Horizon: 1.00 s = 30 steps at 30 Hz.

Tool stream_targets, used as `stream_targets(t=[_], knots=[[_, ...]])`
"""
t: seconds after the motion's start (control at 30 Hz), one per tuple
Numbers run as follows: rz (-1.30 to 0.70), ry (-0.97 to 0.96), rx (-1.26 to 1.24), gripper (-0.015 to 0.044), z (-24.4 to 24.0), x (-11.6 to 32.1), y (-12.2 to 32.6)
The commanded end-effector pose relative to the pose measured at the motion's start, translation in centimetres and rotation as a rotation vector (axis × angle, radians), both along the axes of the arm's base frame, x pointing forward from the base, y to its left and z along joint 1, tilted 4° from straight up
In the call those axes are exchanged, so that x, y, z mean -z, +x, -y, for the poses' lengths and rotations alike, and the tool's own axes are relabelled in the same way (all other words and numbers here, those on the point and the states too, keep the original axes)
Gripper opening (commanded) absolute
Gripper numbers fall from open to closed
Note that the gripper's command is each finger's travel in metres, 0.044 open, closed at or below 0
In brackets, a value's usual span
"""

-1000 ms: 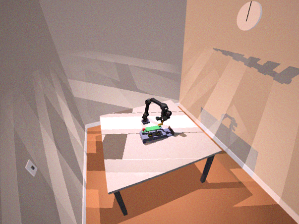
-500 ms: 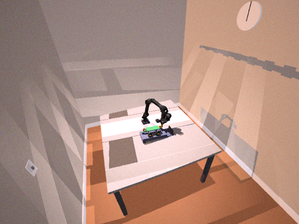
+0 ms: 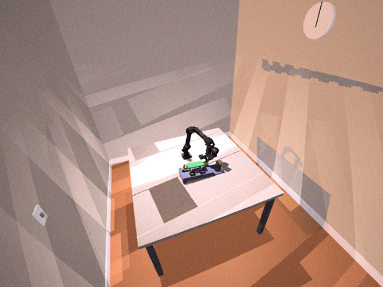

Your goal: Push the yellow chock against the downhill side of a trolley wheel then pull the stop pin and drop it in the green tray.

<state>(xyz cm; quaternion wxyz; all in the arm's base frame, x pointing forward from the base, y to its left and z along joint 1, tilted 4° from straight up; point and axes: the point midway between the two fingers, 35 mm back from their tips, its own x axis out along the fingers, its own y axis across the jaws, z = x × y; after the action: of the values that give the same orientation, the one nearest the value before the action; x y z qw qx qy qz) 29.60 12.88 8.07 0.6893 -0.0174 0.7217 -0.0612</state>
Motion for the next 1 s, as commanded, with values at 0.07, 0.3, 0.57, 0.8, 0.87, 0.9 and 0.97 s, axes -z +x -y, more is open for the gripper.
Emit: stream_targets(t=[0.07,0.3,0.57,0.8,0.87,0.9,0.97], knots=[[0.004,-0.003,-0.003,0.0,0.6,-0.1,0.0],[0.004,-0.004,-0.003,0.0,1.3,-0.1,-0.2],[0.004,-0.005,-0.003,0.0,2.0,-0.1,-0.3],[0.004,-0.005,-0.003,0.0,2.7,-0.2,-0.4],[0.004,-0.005,-0.003,0.0,2.8,-0.2,-0.4],[0.004,-0.006,-0.003,0.0,2.9,-0.3,-0.4],[0.004,-0.006,-0.003,0.0,3.1,-0.3,-0.4]])
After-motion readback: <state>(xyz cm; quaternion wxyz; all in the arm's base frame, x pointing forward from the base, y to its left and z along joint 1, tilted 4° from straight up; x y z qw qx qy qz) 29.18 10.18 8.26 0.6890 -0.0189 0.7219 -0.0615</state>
